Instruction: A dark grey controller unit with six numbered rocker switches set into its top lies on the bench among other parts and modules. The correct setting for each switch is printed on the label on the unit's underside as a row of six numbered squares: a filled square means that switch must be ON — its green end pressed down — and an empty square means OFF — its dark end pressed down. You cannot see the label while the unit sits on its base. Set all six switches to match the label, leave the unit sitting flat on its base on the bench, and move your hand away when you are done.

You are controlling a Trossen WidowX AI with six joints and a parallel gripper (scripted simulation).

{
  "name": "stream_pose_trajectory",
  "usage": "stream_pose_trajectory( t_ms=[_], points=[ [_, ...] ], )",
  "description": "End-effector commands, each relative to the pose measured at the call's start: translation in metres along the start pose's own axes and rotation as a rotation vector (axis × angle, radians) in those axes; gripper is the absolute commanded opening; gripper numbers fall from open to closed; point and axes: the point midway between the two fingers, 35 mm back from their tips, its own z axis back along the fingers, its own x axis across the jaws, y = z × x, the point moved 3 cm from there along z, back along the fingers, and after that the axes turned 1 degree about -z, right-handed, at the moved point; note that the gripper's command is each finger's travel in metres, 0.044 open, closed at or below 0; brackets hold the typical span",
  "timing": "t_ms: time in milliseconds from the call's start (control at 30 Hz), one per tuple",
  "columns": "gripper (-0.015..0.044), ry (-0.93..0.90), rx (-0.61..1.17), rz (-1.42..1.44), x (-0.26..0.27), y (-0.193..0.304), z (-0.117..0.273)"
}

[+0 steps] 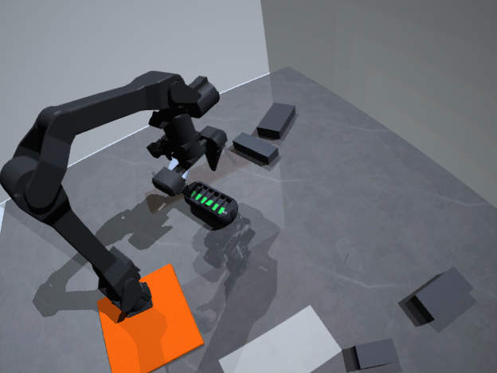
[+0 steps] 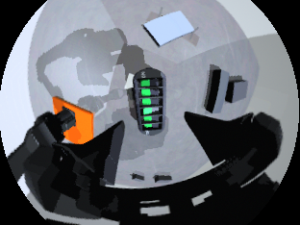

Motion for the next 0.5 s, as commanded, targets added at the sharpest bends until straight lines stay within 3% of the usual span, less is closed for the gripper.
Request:
stream_pose_trajectory(
  t_ms=[0, 67, 467],
  points=[
    [0.044, 0.012, 0.0, -0.001, -0.0001, -0.0003, 0.0157],
    [0.044, 0.012, 0.0, -0.001, -0.0001, -0.0003, 0.0157],
    [0.0125, 0.012, 0.0, -0.001, -0.0001, -0.0003, 0.0157]
  ],
)
